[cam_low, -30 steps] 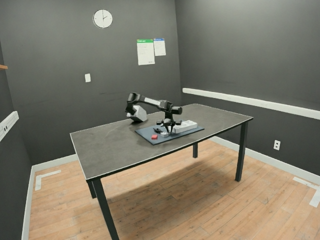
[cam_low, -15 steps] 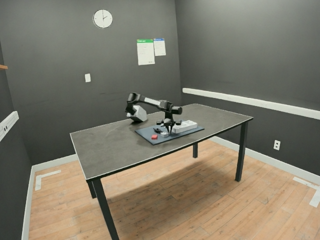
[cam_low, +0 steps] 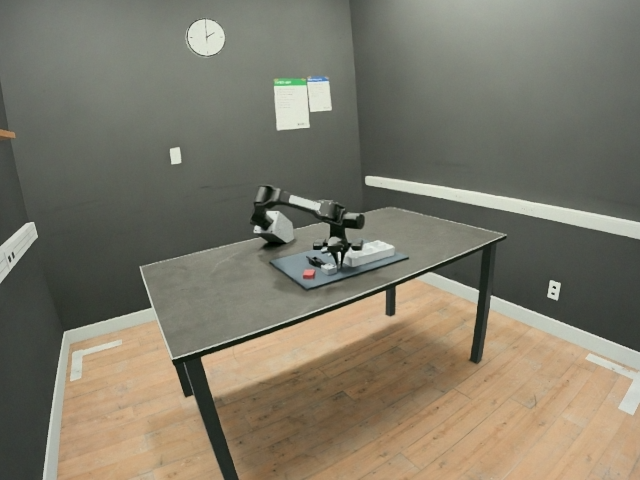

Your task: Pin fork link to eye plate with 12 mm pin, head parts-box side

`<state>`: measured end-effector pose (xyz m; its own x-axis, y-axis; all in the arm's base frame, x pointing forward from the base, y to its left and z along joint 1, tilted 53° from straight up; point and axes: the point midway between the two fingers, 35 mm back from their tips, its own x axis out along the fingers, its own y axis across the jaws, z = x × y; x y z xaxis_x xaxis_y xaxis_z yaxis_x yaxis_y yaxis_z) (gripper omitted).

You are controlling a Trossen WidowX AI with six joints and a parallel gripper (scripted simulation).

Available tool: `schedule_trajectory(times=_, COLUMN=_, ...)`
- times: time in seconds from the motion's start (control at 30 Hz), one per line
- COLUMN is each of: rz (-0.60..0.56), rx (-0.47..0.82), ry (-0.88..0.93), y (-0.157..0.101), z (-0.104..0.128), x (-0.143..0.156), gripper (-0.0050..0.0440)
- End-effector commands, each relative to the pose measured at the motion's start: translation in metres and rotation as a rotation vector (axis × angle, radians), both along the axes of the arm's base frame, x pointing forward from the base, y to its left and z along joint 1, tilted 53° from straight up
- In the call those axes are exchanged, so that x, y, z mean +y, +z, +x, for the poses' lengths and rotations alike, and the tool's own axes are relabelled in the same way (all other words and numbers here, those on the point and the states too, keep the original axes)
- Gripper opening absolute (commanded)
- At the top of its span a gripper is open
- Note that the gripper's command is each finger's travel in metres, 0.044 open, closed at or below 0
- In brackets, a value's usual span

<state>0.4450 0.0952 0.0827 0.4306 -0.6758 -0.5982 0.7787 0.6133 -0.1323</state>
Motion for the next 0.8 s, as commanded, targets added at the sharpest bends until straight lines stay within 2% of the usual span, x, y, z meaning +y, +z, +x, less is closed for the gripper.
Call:
schedule_trajectory(times=0.0, rz=0.005, rx=-0.004, ry=0.007, y=0.0035, z=0.0003, x=0.0021, gripper=-0.0050)
schedule_trajectory(times=0.77, rz=0.014, rx=-0.024, ry=0.005, y=0.0125, z=-0.0005, x=0.0077, gripper=-0.0050)
